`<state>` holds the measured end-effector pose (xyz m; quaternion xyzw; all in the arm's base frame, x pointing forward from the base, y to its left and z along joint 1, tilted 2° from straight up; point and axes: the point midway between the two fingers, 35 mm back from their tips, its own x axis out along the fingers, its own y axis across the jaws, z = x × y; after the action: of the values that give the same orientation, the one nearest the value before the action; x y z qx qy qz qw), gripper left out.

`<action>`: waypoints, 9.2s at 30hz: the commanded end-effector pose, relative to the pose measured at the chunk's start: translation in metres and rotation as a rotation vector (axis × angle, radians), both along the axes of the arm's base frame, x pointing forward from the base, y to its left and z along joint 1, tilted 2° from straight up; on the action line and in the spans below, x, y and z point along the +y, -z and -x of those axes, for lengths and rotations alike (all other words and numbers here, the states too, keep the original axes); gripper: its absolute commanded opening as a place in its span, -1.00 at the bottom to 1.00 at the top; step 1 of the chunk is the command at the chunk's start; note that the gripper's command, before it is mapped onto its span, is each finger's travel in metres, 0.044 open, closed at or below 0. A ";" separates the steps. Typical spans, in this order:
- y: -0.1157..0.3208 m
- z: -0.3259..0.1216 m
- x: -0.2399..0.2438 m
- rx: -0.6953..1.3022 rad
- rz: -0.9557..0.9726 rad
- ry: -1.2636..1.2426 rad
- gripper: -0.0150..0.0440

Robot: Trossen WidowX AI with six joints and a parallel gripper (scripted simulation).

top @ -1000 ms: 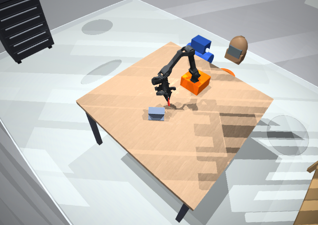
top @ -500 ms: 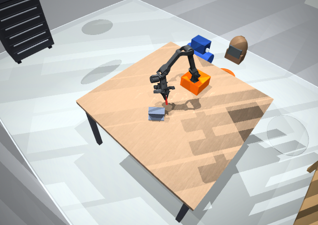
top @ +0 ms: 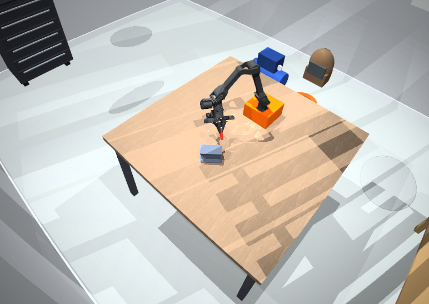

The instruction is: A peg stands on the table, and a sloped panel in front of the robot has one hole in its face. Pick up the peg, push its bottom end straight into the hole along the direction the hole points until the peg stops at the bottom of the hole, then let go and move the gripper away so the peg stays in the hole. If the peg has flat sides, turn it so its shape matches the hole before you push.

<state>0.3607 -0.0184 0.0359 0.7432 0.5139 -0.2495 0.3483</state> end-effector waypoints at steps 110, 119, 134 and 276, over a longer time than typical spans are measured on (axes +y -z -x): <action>0.032 -0.040 -0.034 0.067 -0.334 0.431 -0.49; 0.038 -0.043 -0.029 0.067 -0.334 0.431 -0.49; 0.036 -0.045 -0.029 0.056 -0.335 0.425 -0.49; 0.054 -0.061 -0.009 0.047 -0.338 0.419 0.22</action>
<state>0.4218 -0.0269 -0.0184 0.8751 0.3910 -0.2439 0.1482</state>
